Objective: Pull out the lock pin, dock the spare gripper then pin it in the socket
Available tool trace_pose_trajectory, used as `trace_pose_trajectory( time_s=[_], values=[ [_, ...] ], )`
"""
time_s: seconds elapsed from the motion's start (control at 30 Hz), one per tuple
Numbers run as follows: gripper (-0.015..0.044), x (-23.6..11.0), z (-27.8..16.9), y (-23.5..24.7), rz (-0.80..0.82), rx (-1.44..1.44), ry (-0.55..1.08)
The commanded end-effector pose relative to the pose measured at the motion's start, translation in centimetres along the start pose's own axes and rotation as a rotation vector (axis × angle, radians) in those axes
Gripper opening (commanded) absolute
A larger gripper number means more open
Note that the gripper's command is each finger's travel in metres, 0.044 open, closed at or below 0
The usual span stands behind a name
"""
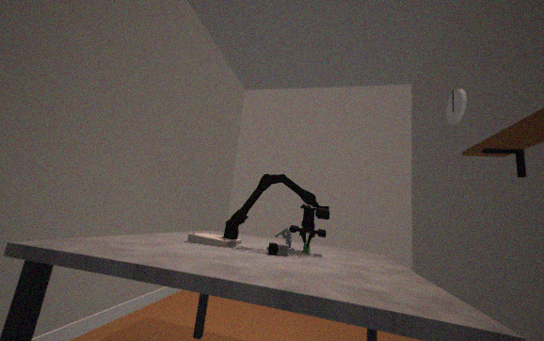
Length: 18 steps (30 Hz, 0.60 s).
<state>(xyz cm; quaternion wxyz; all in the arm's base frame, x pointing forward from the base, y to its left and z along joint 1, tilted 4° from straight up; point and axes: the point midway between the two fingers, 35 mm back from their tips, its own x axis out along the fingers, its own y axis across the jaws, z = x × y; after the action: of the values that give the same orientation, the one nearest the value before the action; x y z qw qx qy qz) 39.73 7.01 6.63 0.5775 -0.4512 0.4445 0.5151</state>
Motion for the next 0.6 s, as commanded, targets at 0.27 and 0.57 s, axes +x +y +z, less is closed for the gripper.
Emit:
trace_pose_trajectory(
  time_s=[0.27,0.57],
  values=[
    [0.0052,0.00,0.00,0.00,0.000,0.000,0.000],
    [0.0289,0.00,0.00,0.00,0.000,0.000,0.000]
  ],
)
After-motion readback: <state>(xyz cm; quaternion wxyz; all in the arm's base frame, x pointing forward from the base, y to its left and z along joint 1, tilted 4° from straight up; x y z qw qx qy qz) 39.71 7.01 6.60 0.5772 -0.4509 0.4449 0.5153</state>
